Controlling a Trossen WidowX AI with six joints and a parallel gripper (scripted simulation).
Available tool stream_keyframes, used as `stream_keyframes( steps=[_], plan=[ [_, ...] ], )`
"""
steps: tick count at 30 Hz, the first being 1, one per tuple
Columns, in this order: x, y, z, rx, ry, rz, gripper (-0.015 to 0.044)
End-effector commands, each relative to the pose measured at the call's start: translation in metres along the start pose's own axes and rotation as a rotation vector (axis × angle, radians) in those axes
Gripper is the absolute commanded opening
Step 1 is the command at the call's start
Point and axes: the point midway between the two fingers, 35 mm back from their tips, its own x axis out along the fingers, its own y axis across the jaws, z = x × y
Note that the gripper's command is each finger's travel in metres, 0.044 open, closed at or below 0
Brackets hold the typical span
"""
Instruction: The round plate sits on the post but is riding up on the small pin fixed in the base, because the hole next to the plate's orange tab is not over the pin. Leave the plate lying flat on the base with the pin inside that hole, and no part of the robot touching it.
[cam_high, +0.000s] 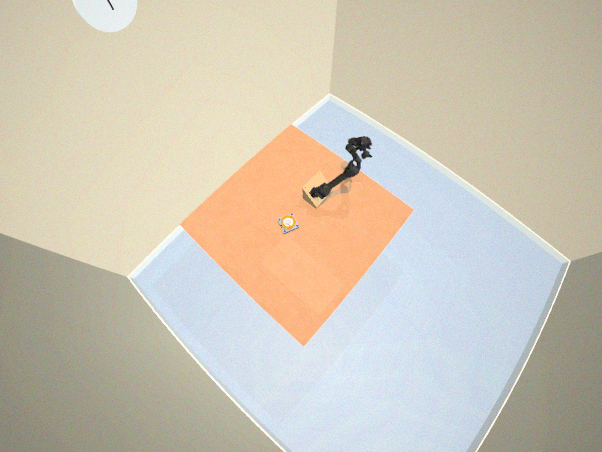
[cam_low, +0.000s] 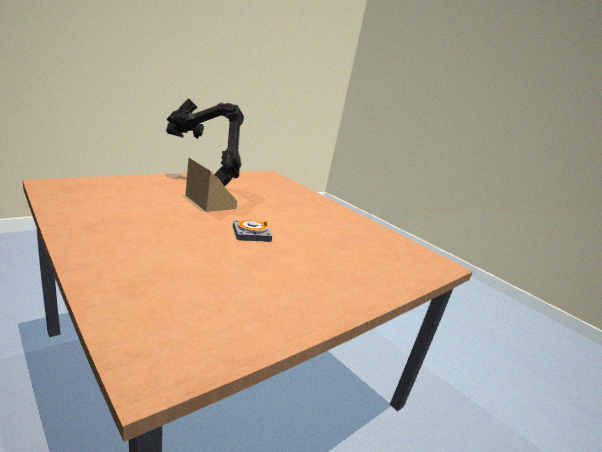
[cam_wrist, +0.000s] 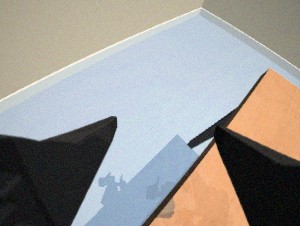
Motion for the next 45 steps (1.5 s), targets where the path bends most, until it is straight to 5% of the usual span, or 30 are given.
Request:
stream_keyframes(
  steps=[1,10,15,32,45],
  plan=[
    [0.000,0.000,-0.001,-0.016,0.000,0.003,0.0374],
    [-0.121,0.060,0.015,-0.267,-0.194,0.390,0.0137],
    [-0.233,0.089,0.011,-0.407,-0.358,0.690,0.0006],
    [-0.528,0.032,-0.080,-0.701,-0.704,1.438,0.0000],
    [-0.667,-0.122,-0.210,-1.132,-0.968,1.943,0.0000]
  ],
)
